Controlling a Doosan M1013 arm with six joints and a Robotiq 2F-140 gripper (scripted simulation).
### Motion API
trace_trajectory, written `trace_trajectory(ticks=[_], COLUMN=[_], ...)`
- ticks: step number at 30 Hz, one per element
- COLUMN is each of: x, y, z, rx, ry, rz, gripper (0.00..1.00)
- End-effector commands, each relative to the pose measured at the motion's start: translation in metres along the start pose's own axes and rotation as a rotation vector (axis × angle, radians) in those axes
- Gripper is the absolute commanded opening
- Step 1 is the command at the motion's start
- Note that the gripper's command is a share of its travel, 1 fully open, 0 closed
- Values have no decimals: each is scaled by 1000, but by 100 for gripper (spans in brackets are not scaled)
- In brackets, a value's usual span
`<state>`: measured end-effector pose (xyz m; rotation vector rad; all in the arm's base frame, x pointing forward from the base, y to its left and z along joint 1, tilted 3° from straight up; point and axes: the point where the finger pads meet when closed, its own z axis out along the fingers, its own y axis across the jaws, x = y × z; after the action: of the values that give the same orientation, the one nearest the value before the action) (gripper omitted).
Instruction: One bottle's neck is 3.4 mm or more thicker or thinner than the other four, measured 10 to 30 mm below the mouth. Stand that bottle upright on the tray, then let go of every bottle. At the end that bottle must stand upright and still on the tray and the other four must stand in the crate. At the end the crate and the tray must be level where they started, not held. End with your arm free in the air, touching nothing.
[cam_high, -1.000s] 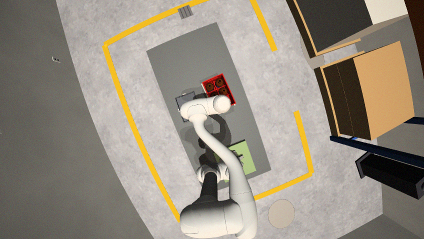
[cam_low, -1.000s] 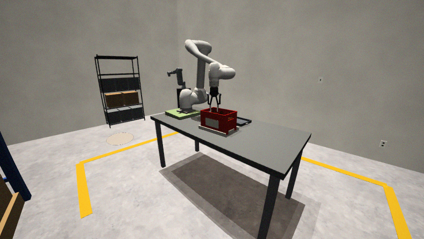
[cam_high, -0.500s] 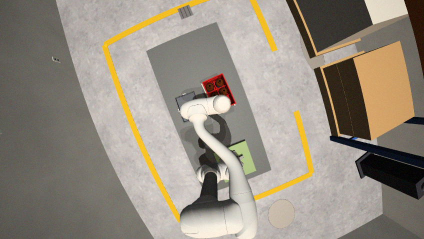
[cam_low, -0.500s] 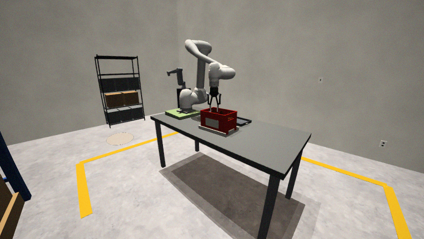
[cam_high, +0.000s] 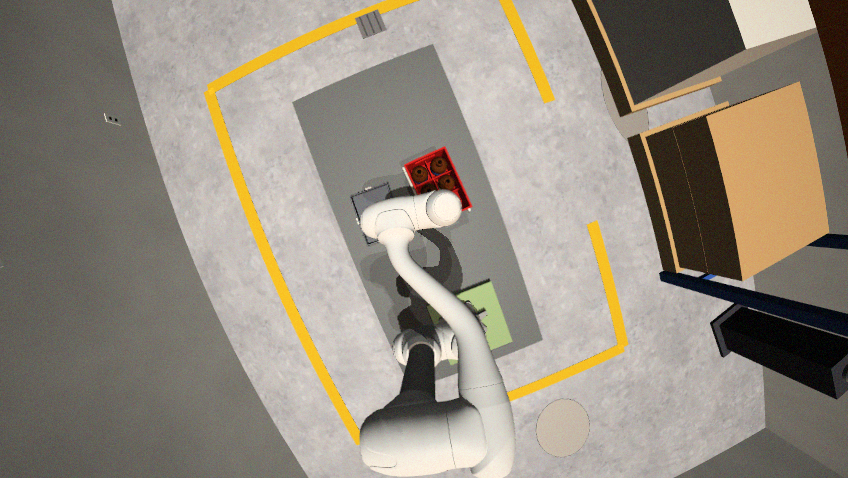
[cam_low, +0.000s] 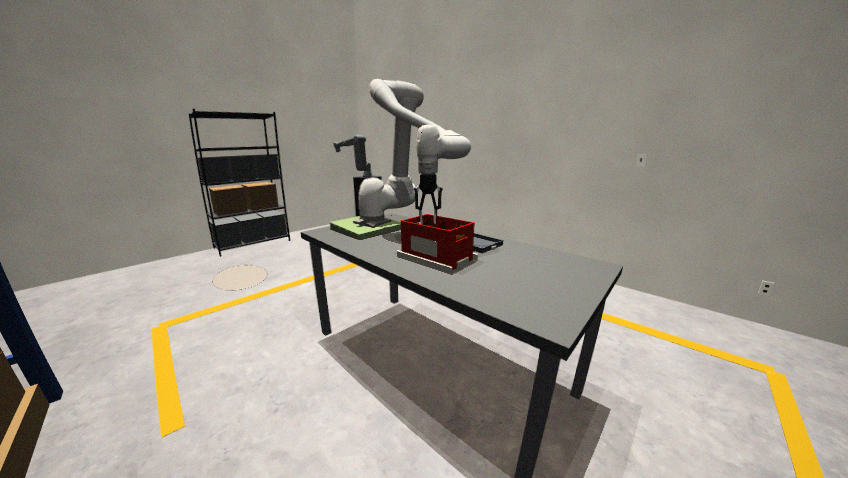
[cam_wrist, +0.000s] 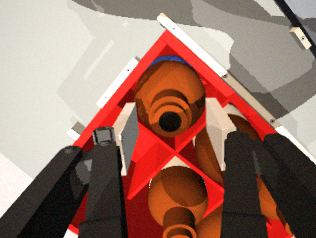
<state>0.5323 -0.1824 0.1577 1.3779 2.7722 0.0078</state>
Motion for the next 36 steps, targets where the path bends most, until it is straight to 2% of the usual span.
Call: trace_trajectory(ticks=[1, 15, 16, 36], x=[0, 0, 0, 0], y=[1, 1, 1, 1], z=[4, 4, 4, 4], rx=[1, 1, 1, 1], ry=[0, 0, 0, 0], rz=[1, 1, 1, 1], gripper=[38, 38, 0, 0])
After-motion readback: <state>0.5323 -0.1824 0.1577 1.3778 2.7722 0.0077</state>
